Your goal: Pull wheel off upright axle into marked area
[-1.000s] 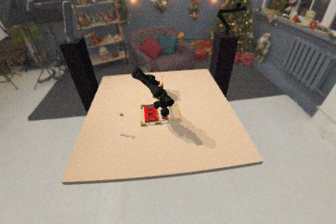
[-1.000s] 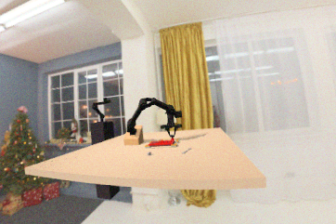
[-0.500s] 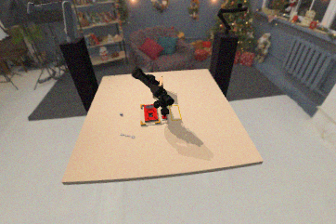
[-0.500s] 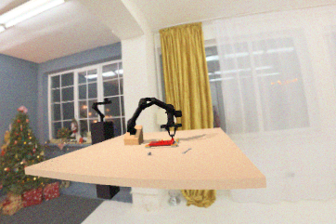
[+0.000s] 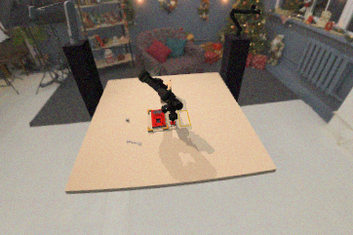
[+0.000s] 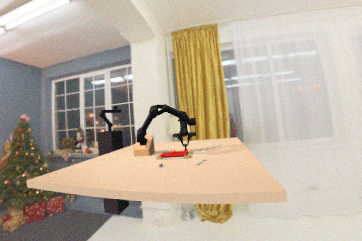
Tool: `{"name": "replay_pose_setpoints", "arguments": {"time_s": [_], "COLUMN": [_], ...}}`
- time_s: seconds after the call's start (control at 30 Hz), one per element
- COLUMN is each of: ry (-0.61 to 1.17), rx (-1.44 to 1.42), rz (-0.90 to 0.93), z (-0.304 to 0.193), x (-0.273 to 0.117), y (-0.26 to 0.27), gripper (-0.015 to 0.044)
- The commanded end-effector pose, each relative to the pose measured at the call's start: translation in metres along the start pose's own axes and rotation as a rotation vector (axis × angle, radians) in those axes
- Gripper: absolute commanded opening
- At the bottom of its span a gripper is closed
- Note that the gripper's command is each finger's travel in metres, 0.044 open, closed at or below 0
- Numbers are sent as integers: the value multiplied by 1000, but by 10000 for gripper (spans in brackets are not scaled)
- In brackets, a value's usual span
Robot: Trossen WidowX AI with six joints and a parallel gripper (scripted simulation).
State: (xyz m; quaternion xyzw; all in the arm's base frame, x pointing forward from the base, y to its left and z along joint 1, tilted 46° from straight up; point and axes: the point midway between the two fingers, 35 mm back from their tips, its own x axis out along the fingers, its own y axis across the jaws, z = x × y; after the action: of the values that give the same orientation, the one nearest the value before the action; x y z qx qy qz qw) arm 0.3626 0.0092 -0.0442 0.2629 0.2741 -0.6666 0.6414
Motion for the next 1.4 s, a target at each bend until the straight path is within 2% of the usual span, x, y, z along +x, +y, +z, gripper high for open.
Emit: {"name": "replay_pose_setpoints", "arguments": {"time_s": [0.0, 1.03, 1.37], "ry": [5, 4, 5], "rx": [4, 2, 2], "rz": [4, 5, 5], "z": [0, 0, 0], "x": [-4, -14, -47], "y": [1, 0, 0], "gripper": [0, 0, 0]}}
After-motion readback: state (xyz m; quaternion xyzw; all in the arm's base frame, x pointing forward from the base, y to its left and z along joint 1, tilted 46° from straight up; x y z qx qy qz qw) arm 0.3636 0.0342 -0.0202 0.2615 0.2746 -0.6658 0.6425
